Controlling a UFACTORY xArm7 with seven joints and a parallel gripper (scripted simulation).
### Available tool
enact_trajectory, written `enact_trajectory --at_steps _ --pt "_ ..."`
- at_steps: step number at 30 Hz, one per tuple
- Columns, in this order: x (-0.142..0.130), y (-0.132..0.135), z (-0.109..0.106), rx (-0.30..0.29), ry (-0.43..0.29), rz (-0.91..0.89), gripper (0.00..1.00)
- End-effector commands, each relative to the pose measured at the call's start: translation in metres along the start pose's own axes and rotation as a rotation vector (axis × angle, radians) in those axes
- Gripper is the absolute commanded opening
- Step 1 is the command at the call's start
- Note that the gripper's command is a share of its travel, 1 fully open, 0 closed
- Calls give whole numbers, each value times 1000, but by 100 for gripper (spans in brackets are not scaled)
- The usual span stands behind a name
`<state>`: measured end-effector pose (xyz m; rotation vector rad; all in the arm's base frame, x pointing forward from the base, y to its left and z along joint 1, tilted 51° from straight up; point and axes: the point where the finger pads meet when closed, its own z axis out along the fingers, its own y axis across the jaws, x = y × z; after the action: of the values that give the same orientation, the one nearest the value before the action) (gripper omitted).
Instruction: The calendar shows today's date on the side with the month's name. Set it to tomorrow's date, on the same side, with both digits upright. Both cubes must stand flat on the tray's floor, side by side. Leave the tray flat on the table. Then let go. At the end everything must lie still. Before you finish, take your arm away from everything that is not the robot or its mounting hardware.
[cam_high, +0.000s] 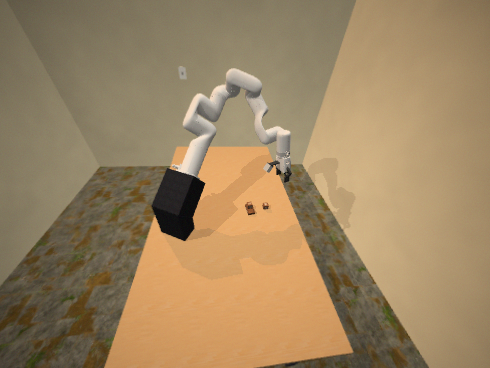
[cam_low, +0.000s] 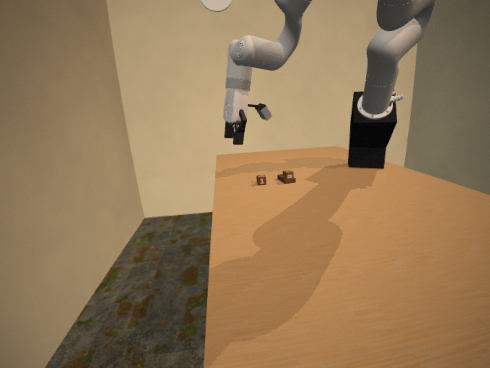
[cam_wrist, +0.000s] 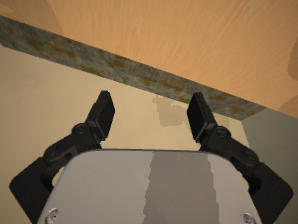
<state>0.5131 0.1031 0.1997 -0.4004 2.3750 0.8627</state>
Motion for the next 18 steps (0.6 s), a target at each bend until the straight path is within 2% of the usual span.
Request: enact_trajectory --at_steps 1,10,13,18 --pt "12 -8 8 0 11 -170 100" --pt "38 -20 23 -19 51 -462 100" --pt "39 -21 24 -20 53 -474 100" --pt "59 -28 35 -50 71 -672 100"
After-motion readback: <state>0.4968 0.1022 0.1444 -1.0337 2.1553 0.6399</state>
